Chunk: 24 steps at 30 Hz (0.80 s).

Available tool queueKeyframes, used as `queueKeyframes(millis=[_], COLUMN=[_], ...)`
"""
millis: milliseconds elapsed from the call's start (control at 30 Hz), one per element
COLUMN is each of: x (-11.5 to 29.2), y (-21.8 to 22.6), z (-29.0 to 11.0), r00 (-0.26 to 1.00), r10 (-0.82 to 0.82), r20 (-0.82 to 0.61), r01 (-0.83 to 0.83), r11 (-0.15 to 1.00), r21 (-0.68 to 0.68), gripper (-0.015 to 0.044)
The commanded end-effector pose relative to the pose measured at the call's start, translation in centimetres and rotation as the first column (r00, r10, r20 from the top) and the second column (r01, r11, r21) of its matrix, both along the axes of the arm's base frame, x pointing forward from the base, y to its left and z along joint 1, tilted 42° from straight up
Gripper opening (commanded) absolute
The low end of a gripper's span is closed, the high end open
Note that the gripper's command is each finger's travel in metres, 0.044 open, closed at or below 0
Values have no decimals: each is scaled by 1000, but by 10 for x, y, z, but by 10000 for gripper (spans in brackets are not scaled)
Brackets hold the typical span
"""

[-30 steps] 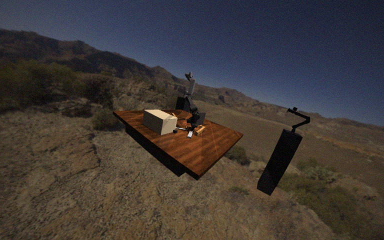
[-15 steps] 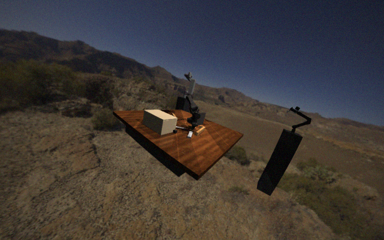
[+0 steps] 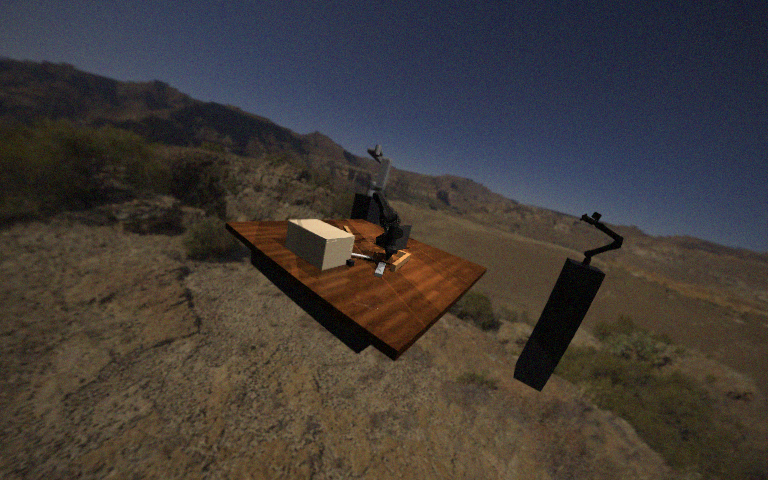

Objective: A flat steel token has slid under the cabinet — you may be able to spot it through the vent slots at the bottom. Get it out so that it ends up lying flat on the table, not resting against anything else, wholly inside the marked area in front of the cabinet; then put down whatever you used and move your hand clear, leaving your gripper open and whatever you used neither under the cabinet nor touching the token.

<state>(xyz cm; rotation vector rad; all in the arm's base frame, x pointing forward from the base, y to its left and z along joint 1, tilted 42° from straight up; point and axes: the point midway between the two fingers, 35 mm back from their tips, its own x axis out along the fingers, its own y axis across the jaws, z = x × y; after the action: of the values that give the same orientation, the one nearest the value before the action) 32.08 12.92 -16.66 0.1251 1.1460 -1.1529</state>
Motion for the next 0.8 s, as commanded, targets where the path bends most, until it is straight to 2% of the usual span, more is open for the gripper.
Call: queueKeyframes(millis=[0,700,767], x=[4,5,2], y=[8,12,10], z=[0,-17,-17], r00=[1000,1000,1000], r10=[9,5,0], r20=[17,21,9], r01=[-9,-5,0], r11=[1000,1000,1000], r21=[2,2,1], gripper=[0,0,52])
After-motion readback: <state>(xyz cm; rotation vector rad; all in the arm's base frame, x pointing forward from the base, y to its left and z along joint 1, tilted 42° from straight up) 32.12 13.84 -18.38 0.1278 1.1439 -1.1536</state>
